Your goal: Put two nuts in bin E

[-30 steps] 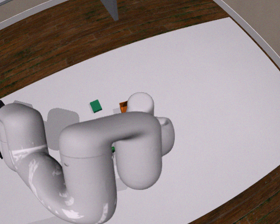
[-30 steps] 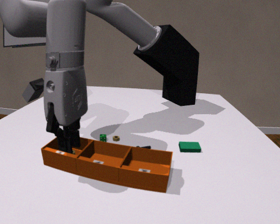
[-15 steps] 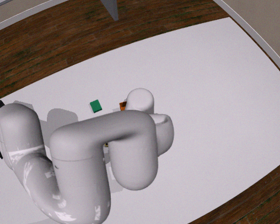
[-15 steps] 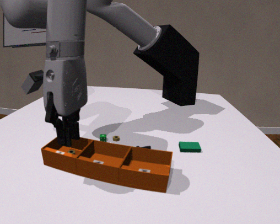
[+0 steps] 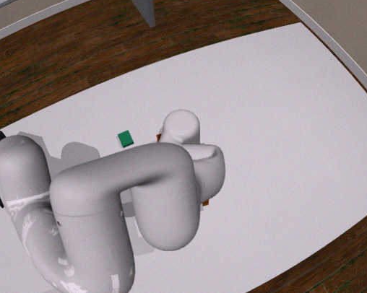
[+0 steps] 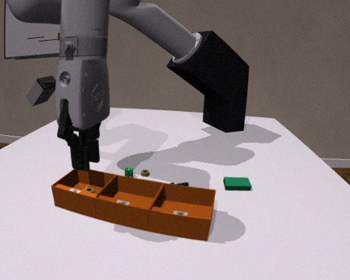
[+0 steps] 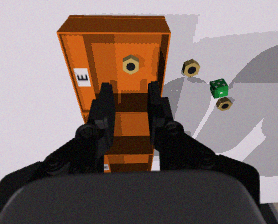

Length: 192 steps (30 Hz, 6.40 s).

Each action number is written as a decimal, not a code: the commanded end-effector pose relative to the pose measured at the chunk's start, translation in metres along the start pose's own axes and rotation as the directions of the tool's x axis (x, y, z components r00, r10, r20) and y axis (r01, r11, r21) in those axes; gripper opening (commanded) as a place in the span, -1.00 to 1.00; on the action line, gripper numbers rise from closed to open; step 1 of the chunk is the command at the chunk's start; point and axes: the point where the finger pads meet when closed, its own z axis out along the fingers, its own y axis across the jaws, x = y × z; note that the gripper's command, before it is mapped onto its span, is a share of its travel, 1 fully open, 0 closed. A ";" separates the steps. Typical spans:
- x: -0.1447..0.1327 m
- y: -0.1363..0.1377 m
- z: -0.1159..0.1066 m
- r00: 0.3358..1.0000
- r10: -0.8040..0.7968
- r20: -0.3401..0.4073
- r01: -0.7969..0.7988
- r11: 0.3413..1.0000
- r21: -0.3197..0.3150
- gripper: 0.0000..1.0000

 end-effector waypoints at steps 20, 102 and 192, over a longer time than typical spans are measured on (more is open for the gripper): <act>-0.011 0.065 -0.009 0.708 -0.706 -0.006 0.706 0.708 0.003 -0.39; -0.011 0.065 0.059 0.556 -0.831 0.001 0.831 0.556 0.001 -0.39; 0.000 -0.004 0.000 0.968 -0.253 0.007 0.253 0.968 0.001 -1.00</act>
